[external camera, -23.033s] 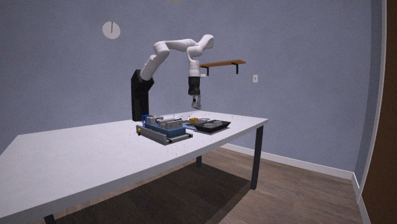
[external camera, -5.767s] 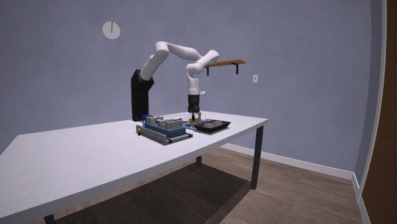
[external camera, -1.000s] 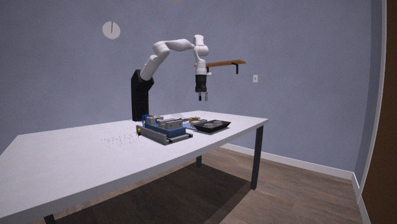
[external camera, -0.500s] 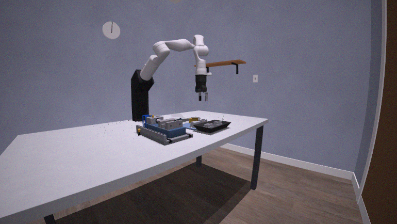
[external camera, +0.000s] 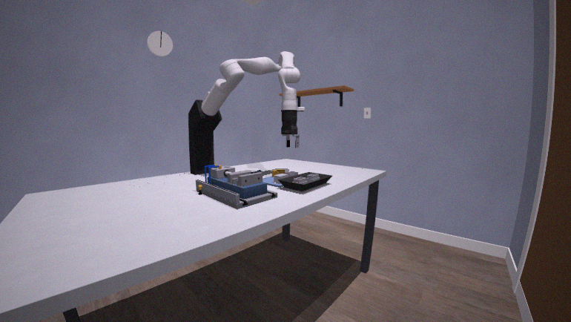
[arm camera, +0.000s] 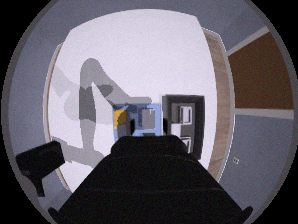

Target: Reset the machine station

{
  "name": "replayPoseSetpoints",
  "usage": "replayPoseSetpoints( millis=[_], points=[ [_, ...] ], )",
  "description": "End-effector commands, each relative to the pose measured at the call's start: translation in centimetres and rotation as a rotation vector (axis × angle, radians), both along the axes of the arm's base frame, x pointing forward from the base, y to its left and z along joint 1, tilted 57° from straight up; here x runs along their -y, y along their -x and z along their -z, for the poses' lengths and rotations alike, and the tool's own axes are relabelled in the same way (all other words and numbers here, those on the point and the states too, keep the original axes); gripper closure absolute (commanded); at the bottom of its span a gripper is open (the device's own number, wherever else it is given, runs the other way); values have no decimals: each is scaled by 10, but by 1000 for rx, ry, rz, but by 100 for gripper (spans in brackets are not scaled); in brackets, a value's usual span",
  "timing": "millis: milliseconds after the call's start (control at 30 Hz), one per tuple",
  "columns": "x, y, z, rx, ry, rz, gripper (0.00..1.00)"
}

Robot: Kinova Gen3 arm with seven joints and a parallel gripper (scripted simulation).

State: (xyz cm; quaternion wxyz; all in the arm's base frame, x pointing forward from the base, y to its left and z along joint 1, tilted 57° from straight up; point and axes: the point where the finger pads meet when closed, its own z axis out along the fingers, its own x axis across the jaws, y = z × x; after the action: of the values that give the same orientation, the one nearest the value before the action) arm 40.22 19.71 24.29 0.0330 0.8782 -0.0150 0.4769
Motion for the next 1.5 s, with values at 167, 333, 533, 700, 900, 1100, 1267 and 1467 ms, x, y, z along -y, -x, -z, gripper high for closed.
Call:
replayPoseSetpoints(
  millis=[167,333,533,700,900,1100,1267,1467],
  points=[
    [3,-18,11,1,10,1,0],
    [4,-30,18,1,10,2,0],
    [8,-51,32,1,10,6,0],
    [10,-68,43,1,10,8,0],
    [12,-81,51,1,10,8,0],
    [13,-95,61,1,10,7,0],
    [11,-100,65,1,9,2,0],
    [11,-101,66,1,9,4,0]
  ],
)
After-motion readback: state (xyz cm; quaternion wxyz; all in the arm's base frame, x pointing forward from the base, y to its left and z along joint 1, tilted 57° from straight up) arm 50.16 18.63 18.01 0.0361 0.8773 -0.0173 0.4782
